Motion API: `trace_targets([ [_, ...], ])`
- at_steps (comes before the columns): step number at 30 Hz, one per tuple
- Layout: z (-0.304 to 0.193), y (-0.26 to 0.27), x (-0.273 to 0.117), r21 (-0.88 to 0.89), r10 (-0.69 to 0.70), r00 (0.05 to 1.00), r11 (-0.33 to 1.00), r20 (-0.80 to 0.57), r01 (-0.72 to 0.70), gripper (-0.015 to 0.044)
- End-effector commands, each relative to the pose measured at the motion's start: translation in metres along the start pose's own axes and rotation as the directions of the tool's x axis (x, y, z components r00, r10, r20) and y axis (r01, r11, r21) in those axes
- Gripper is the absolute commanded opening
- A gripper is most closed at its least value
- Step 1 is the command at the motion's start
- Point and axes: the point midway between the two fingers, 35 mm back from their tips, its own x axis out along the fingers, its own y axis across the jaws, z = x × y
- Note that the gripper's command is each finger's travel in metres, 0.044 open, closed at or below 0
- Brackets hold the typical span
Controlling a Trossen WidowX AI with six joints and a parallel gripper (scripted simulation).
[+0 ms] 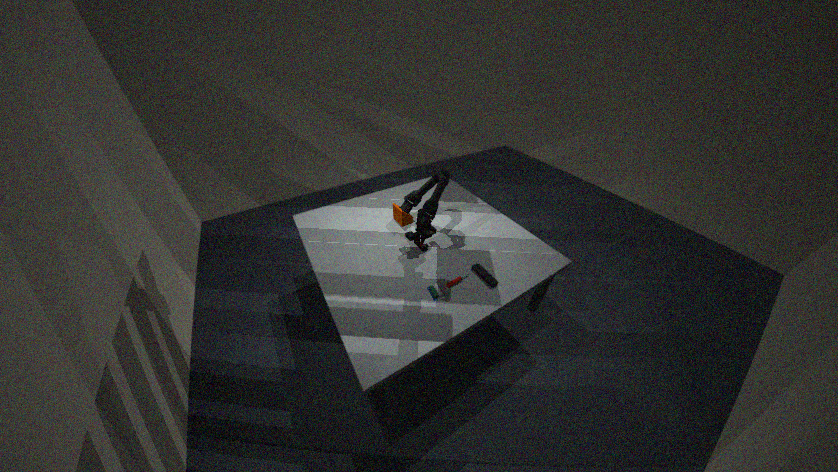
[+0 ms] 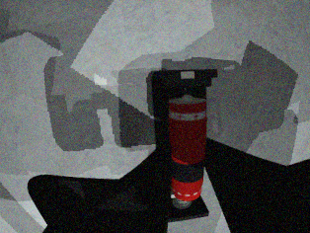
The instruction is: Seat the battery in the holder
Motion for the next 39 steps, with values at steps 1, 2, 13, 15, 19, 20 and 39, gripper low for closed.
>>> trace_targets([
  [1,-0.005,0.001,0.003,0.004,0.002,0.999,1.0,-0.046,-0.001,0.0071],
  [2,-0.005,0.002,0.003,0.003,0.001,0.999,1.0,-0.052,-0.001,0.0071],
  [13,-0.001,0.003,0.003,-0.003,-0.004,0.995,1.0,-0.096,0.004,0.0071],
  [15,-0.001,0.003,0.003,-0.003,-0.004,0.995,1.0,-0.096,0.004,0.0071],
  [19,0.001,0.003,0.003,-0.003,-0.004,0.995,1.0,-0.096,0.004,0.0071],
  [20,0.002,0.003,0.003,-0.003,-0.004,0.995,1.0,-0.097,0.004,0.0071],
  [39,0.013,0.003,0.004,-0.004,-0.004,0.995,1.0,-0.096,0.003,0.0071],
])
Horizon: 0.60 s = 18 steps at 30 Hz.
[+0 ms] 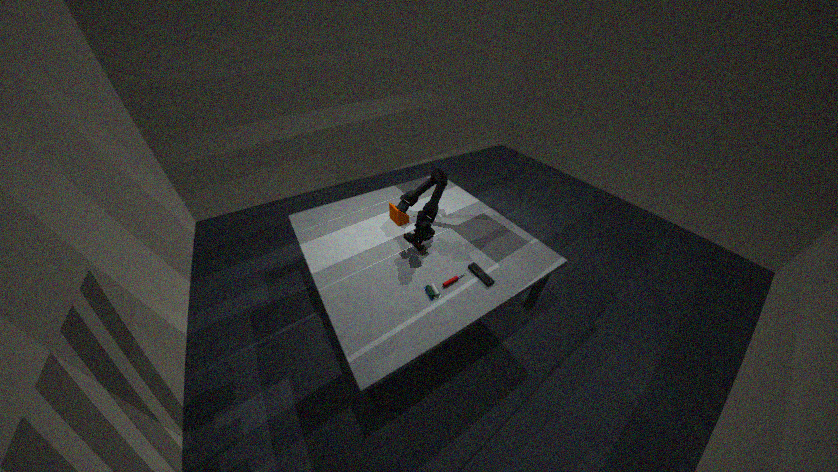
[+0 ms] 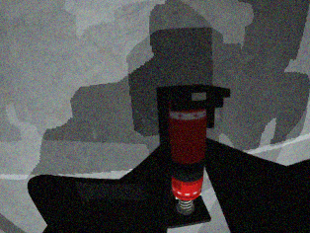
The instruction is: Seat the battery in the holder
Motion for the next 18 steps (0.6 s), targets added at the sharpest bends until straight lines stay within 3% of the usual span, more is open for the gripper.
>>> trace_targets([
  [1,0.001,0.0,0.0,0.003,-0.001,1.0,1.0,0.0,0.001,0.0071],
  [5,0.001,0.0,0.0,0.003,-0.001,1.0,1.0,0.0,0.001,0.0173],
  [18,0.001,-0.002,-0.015,0.0,0.0,1.0,1.0,0.0,0.0,0.0173],
])
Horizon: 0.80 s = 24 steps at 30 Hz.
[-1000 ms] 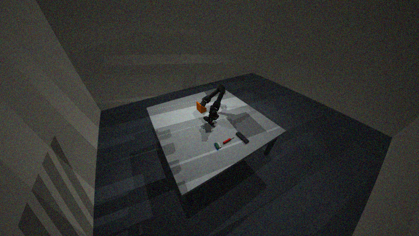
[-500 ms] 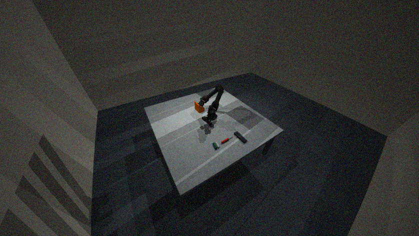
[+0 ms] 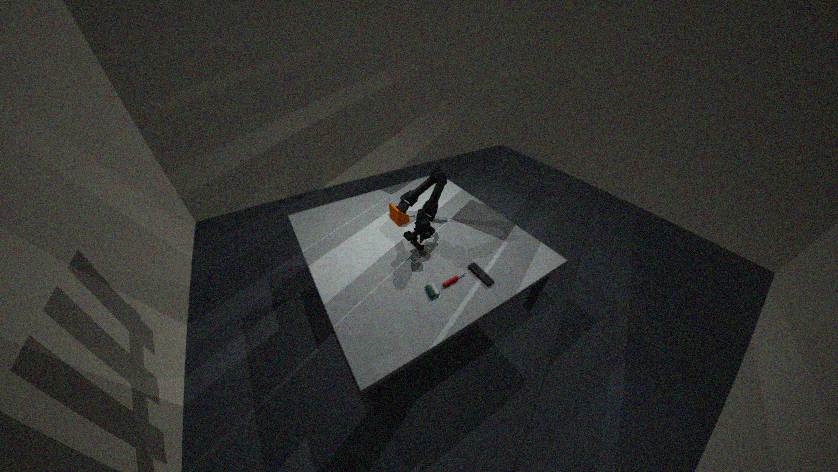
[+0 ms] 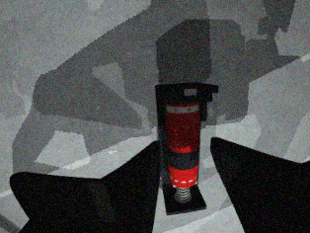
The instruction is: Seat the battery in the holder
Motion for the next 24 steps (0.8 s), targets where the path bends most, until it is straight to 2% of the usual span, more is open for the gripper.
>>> trace_targets([
  [1,0.001,0.0,-0.003,-0.008,-0.006,1.0,1.0,0.0,0.006,0.0173],
  [3,0.001,-0.001,-0.007,-0.001,-0.002,1.0,1.0,0.001,0.002,0.0225],
  [11,0.001,-0.008,-0.074,-0.007,-0.009,1.0,1.0,0.0,0.009,0.0435],
  [24,0.001,-0.009,-0.076,-0.008,-0.009,1.0,1.0,0.0,0.009,0.044],
])
